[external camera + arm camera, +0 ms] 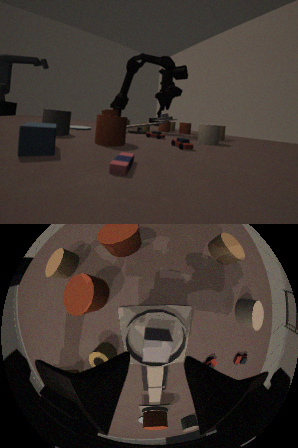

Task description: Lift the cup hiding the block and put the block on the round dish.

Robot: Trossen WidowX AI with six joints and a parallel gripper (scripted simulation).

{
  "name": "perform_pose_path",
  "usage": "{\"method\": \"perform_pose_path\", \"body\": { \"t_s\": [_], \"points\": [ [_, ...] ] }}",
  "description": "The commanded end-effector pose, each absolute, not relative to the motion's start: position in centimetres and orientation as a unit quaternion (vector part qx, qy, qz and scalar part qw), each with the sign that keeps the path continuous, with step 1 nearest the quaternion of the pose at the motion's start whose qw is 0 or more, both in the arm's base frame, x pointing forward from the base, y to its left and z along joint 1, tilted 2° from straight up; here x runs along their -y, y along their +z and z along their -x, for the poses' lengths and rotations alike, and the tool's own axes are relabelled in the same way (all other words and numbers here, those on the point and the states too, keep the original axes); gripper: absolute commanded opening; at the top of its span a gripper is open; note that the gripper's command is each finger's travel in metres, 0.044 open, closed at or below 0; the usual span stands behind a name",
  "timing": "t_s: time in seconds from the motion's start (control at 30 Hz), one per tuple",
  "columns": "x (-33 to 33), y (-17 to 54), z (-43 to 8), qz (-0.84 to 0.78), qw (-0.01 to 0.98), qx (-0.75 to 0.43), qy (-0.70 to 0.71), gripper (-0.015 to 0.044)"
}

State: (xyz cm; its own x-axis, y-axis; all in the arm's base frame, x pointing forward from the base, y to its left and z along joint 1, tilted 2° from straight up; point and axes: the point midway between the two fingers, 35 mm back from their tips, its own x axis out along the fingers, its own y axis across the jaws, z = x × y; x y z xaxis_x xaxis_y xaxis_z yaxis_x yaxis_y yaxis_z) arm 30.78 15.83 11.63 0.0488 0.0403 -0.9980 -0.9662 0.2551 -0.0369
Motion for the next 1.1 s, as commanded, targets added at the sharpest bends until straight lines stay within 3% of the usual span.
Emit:
{"method": "perform_pose_path", "body": {
  "t_s": [0.0,0.73,0.87,1.07],
  "points": [
    [-15.8,11.0,-30.8,0.43,0.58,-0.537,0.435,0.026],
    [-16.0,7.7,-30.9,0.43,0.58,-0.537,0.435,0.026],
    [-16.0,7.7,-30.9,0.43,0.58,-0.537,0.435,0.0155],
    [-16.0,7.7,-30.9,0.43,0.58,-0.537,0.435,0.0115]
  ]
}}
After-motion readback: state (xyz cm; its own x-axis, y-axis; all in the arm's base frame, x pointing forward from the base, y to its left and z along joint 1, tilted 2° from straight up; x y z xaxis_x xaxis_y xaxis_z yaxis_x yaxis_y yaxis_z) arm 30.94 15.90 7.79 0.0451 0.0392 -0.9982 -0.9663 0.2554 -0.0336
